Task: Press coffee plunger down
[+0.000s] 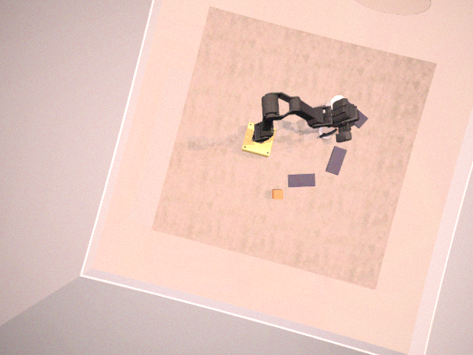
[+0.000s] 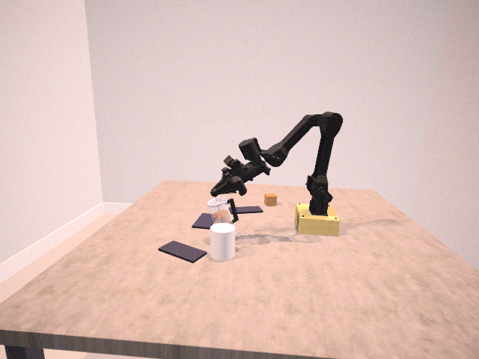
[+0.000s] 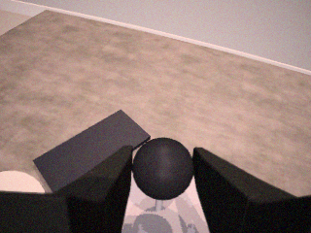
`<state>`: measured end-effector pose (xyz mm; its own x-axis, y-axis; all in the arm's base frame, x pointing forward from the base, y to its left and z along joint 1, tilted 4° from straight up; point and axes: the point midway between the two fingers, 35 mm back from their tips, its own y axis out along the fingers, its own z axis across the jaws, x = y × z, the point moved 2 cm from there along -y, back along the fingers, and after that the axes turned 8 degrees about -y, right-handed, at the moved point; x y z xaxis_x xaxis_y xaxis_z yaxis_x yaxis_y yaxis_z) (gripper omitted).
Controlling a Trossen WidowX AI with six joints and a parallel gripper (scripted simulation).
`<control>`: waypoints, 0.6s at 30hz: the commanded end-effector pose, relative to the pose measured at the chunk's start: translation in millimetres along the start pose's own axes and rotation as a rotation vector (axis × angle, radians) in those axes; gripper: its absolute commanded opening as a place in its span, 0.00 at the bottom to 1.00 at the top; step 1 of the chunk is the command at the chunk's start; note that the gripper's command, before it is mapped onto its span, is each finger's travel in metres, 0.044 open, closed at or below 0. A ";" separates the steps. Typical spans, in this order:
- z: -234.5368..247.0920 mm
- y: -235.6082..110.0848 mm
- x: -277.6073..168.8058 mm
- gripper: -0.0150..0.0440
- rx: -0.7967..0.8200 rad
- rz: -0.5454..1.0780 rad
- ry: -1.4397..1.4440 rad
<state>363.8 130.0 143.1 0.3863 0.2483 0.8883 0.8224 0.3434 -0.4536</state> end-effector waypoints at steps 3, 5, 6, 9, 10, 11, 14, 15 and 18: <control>0.8 3.3 -5.8 0.47 0.003 0.022 0.009; 0.8 3.5 -5.6 0.47 0.003 0.022 0.009; 0.8 3.6 -5.5 0.47 0.003 0.022 0.009; 0.7 4.0 -5.2 0.47 0.003 0.022 0.009; 0.7 4.2 -5.1 0.47 0.003 0.022 0.009; 0.7 4.3 -5.0 0.47 0.003 0.022 0.009; 0.7 4.7 -4.8 0.47 0.003 0.022 0.009; 0.7 4.8 -4.7 0.47 0.003 0.022 0.009; 0.6 5.2 -4.4 0.47 0.003 0.022 0.009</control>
<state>366.4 131.0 142.8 0.3882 0.2485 0.8875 0.8214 0.3433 -0.4554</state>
